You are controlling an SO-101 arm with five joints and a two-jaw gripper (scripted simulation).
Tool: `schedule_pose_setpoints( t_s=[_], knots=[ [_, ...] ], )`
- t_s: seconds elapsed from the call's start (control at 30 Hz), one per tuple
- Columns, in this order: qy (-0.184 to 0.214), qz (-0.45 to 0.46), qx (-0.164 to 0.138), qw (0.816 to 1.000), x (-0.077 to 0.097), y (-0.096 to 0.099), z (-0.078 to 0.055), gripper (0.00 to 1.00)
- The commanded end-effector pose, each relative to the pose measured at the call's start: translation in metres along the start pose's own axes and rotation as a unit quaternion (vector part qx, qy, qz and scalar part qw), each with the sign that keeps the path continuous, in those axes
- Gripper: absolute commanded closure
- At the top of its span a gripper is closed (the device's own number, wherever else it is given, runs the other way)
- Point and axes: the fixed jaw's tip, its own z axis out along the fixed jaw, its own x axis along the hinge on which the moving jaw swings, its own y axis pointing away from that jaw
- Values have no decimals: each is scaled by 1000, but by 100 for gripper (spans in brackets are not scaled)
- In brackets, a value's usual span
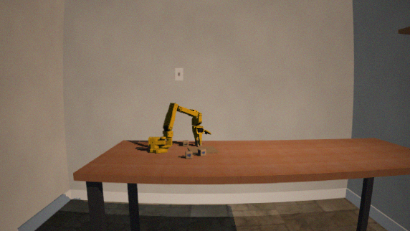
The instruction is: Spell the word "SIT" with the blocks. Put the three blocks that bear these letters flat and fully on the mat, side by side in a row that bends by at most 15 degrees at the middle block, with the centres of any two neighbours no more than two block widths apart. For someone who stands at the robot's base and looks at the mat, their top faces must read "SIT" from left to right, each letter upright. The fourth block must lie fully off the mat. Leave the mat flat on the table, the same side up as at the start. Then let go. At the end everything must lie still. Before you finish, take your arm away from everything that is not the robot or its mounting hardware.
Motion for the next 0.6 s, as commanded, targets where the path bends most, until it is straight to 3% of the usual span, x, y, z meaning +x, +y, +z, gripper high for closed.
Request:
schedule_pose_setpoints(
  t_s=[0.0, 0.57],
  knots=[
    [-37, 0, -5, 999, -9, 2, -13, 86],
    [-37, 0, -5, 999, -9, 2, -13, 79]
  ],
)
